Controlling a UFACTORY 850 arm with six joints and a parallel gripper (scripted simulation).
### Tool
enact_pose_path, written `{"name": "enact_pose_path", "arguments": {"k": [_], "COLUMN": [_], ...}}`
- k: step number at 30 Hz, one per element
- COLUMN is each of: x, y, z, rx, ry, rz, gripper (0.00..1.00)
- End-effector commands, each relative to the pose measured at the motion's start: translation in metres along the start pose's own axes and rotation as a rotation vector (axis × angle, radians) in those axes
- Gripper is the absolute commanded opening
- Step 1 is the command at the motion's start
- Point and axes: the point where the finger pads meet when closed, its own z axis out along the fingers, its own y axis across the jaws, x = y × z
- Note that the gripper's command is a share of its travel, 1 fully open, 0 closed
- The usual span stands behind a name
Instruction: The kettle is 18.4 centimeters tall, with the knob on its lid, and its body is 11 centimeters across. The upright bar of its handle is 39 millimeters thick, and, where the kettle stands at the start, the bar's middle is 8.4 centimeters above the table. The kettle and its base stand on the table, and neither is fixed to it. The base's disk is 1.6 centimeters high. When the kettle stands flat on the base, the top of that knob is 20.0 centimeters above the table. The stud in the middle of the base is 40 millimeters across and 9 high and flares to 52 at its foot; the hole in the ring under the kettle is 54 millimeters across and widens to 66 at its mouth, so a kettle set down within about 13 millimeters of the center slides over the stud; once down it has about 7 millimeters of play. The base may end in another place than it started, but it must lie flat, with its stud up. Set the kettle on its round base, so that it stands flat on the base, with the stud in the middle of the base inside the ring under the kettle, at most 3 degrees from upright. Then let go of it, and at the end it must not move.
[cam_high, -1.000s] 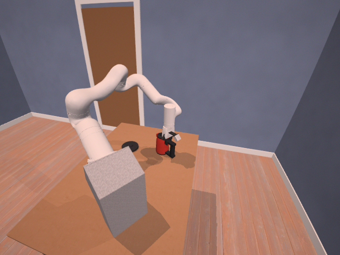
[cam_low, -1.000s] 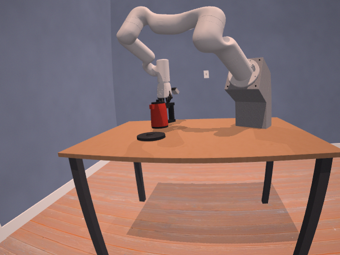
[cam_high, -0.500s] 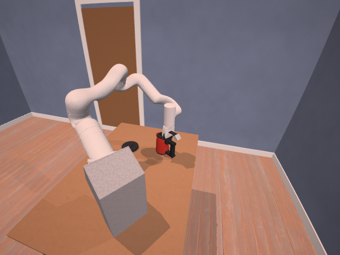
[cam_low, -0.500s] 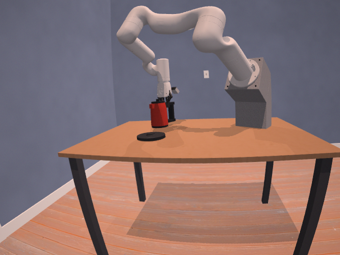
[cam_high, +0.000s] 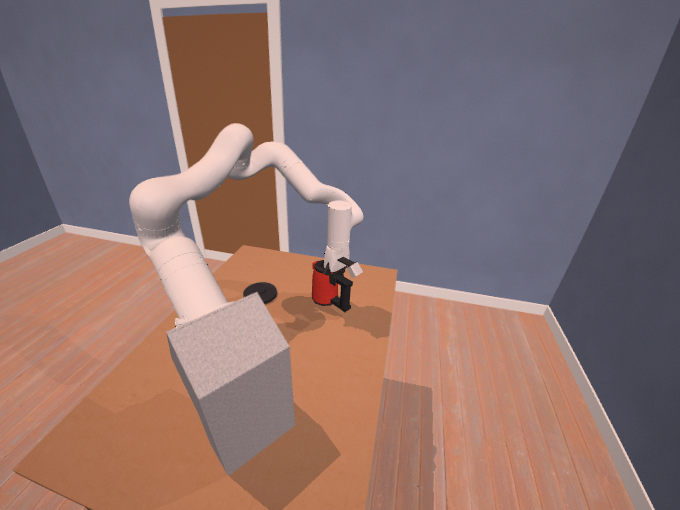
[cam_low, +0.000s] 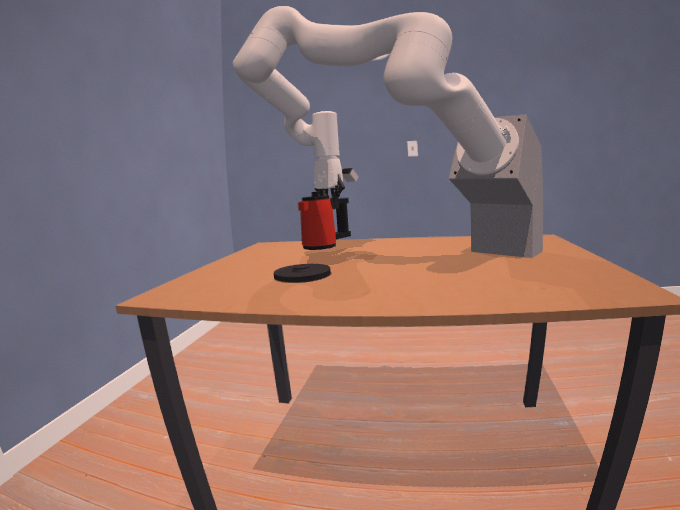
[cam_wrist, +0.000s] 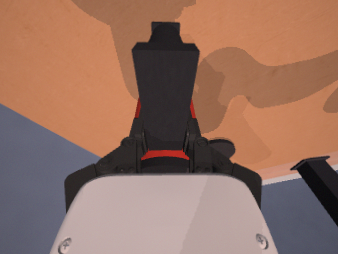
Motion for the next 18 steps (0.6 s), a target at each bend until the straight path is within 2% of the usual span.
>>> {"name": "enact_pose_path", "arguments": {"k": [1, 18], "x": [0.000, 0.000], "y": [-0.001, -0.001], "z": [-0.006, -0.022], "rx": [0.001, 0.001], "ry": [0.000, 0.000], "rz": [0.000, 0.000], "gripper": [0.00, 0.00]}}
